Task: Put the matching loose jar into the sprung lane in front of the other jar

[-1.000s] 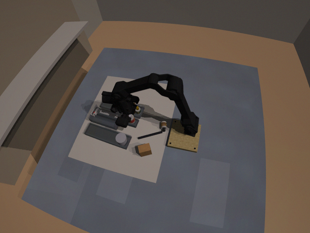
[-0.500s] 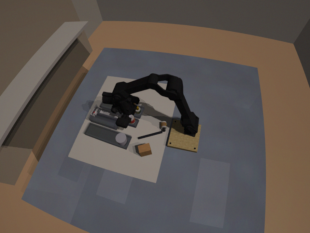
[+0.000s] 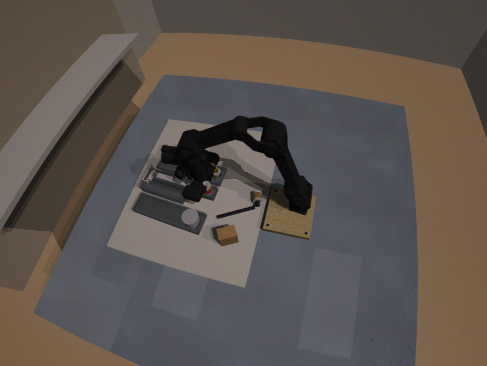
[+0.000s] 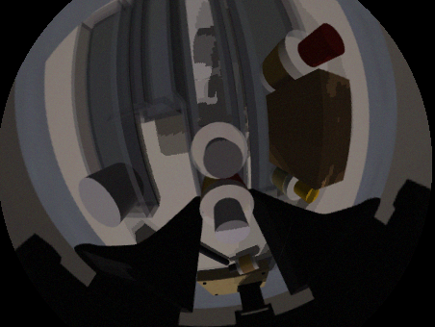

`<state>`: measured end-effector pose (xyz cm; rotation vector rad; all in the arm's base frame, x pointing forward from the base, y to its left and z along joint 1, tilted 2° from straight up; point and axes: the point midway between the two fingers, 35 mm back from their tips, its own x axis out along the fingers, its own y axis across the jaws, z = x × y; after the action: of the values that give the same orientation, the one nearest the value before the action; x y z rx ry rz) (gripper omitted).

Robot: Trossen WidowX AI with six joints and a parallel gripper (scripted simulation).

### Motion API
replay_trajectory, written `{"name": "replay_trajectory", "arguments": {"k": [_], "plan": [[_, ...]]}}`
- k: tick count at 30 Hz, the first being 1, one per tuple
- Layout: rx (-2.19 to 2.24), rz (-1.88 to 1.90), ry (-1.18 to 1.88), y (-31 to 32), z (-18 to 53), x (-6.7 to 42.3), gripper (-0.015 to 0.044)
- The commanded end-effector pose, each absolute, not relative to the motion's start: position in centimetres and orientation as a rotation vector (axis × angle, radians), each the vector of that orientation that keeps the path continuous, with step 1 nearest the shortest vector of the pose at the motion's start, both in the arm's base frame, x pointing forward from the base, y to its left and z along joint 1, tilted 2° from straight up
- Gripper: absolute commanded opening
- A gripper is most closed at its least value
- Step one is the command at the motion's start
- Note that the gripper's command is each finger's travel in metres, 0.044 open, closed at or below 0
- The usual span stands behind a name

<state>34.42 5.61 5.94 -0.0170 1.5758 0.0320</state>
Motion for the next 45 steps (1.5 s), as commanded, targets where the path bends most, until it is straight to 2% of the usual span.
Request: {"name": "replay_trajectory", "arguments": {"k": [1, 45], "plan": [[-0.017, 0.034, 1.564, 5.65, 5.69, 34.74, 0.0], [-0.017, 0.034, 1.564, 5.64, 4.9, 34.38, 0.0]]}}
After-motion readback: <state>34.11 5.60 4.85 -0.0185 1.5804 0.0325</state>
